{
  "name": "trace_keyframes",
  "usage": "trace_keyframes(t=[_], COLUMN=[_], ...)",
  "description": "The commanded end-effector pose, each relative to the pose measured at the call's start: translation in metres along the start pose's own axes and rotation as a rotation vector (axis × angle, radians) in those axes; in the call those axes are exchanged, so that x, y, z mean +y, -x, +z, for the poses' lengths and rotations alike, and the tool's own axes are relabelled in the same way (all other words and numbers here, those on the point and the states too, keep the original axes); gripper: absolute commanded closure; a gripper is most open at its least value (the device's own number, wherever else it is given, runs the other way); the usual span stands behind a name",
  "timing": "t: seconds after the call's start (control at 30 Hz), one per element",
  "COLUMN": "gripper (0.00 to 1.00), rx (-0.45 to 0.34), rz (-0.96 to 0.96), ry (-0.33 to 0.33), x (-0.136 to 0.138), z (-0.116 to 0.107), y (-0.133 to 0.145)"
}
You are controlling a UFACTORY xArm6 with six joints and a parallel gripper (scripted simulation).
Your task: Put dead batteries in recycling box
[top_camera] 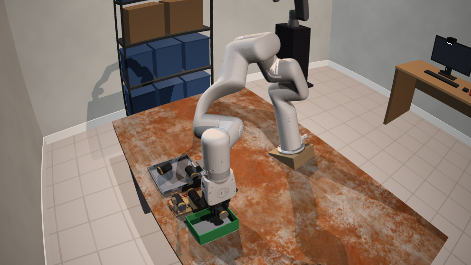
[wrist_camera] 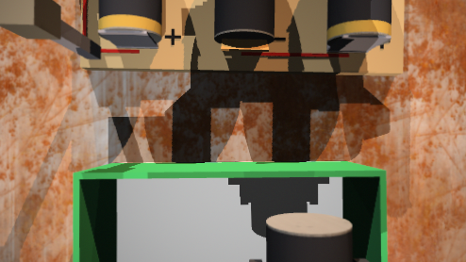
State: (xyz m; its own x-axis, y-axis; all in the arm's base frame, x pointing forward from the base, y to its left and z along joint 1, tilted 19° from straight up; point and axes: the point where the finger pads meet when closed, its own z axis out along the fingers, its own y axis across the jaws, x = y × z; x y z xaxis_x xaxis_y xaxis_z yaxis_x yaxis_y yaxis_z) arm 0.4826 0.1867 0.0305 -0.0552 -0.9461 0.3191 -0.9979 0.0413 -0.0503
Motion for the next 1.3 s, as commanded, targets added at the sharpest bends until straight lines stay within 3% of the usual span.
trace_keyframes(t=[0.0,0.77,1.27], gripper=[0.72,0.72,0.72], rx=[-0.002,-0.002,-0.002], rz=[0.001,0.001,0.001], ry=[-0.004,-0.004,-0.004], x=[-0.002,-0.003,-0.003], z=[-0.001,0.001,0.051], y=[0.001,0.001,0.001])
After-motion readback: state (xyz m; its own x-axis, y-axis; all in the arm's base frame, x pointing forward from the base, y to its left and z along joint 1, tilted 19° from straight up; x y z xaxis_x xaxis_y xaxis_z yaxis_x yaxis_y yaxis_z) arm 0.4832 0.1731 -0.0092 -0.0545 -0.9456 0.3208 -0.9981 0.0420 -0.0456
